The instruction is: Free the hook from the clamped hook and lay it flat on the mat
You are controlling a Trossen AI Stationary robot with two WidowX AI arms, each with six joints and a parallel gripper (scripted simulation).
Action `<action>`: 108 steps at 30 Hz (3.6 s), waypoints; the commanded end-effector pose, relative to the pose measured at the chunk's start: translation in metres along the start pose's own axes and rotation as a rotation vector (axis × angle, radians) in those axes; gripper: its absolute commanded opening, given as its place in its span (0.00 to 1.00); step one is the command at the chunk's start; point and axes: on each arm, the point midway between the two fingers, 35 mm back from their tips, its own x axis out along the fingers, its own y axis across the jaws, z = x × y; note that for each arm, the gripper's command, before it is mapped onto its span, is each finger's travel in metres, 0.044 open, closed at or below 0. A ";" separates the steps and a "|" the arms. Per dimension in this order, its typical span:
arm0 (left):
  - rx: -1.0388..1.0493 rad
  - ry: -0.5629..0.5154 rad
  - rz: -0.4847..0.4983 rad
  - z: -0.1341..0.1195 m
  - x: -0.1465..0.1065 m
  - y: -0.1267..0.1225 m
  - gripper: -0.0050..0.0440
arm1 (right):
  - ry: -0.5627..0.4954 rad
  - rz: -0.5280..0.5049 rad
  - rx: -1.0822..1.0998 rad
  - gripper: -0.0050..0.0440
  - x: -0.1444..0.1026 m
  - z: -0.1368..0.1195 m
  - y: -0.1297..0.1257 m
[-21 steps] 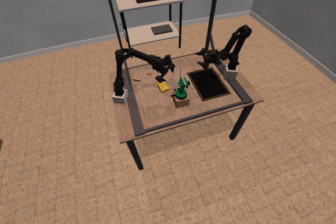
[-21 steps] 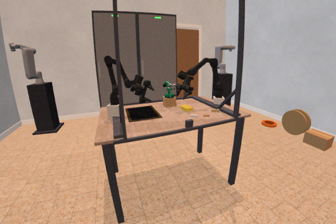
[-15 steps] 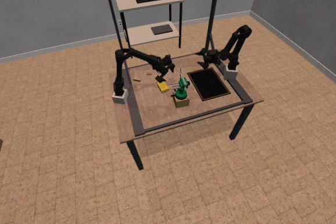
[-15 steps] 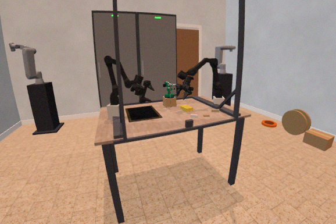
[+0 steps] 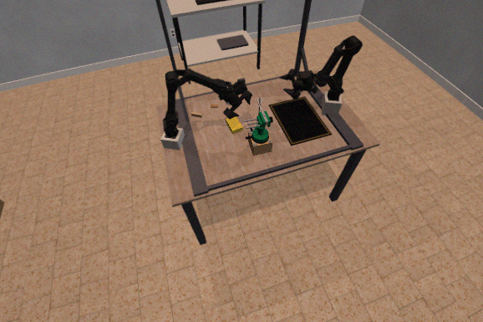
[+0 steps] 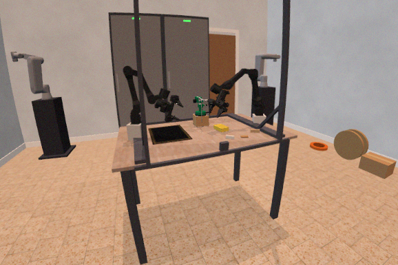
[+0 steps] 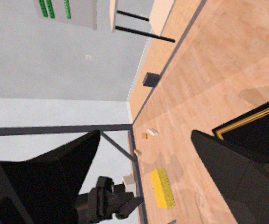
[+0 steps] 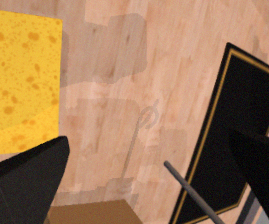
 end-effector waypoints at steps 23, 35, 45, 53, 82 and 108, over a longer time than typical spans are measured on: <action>-1.152 0.137 0.477 0.013 -0.026 0.197 1.00 | -0.214 -0.636 1.439 1.00 -0.108 -0.059 -0.036; -1.471 0.044 0.631 0.027 -0.053 0.233 1.00 | -0.380 -0.747 1.708 1.00 -0.133 -0.066 -0.036; -1.479 0.171 0.750 -0.022 -0.017 0.223 1.00 | -0.380 -0.747 1.708 1.00 -0.133 -0.066 -0.036; -1.478 0.324 0.889 -0.078 0.017 0.192 1.00 | -0.380 -0.747 1.708 1.00 -0.133 -0.066 -0.036; -1.408 0.800 1.292 -0.192 0.033 0.001 1.00 | -0.380 -0.747 1.708 1.00 -0.133 -0.066 -0.036; -1.404 0.777 1.321 -0.229 0.043 0.012 1.00 | -0.380 -0.747 1.708 1.00 -0.133 -0.066 -0.036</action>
